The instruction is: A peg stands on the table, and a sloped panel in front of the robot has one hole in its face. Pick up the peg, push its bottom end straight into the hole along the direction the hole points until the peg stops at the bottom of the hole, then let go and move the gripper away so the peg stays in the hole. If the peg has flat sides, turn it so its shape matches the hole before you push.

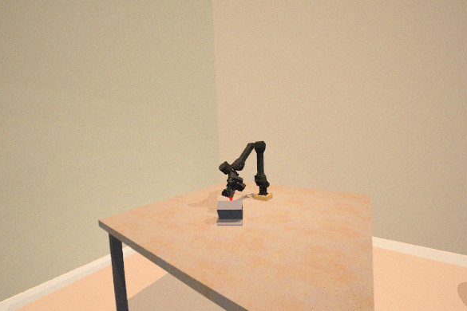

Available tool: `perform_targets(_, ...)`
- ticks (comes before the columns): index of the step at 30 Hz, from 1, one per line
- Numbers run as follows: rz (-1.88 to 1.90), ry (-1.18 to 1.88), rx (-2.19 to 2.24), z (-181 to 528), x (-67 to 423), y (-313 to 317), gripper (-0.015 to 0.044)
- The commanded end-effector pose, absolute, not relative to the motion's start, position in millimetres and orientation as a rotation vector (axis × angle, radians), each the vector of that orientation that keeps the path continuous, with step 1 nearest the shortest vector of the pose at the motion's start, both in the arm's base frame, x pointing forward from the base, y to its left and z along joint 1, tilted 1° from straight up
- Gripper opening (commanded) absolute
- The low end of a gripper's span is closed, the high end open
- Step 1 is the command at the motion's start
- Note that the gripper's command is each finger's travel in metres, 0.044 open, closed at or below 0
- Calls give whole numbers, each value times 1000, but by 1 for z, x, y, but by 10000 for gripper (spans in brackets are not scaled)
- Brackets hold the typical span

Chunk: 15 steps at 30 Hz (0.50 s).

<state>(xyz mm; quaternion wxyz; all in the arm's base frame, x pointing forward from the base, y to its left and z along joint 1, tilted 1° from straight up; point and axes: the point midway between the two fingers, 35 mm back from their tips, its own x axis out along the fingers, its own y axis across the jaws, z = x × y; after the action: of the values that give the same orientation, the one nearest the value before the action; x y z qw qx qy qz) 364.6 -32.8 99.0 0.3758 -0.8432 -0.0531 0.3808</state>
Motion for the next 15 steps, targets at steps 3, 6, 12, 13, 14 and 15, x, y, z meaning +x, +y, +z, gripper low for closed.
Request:
perform_targets(3,976,-138,-2158,98,365,-32,0)
perform_targets(6,976,-139,-2158,96,367,-31,0)
perform_targets(12,976,-139,-2158,95,369,-31,0)
perform_targets(13,976,-139,-2158,94,369,-31,0)
perform_targets(14,976,-139,-2158,94,370,-31,0)
perform_targets(15,976,-139,-2158,94,370,-31,0)
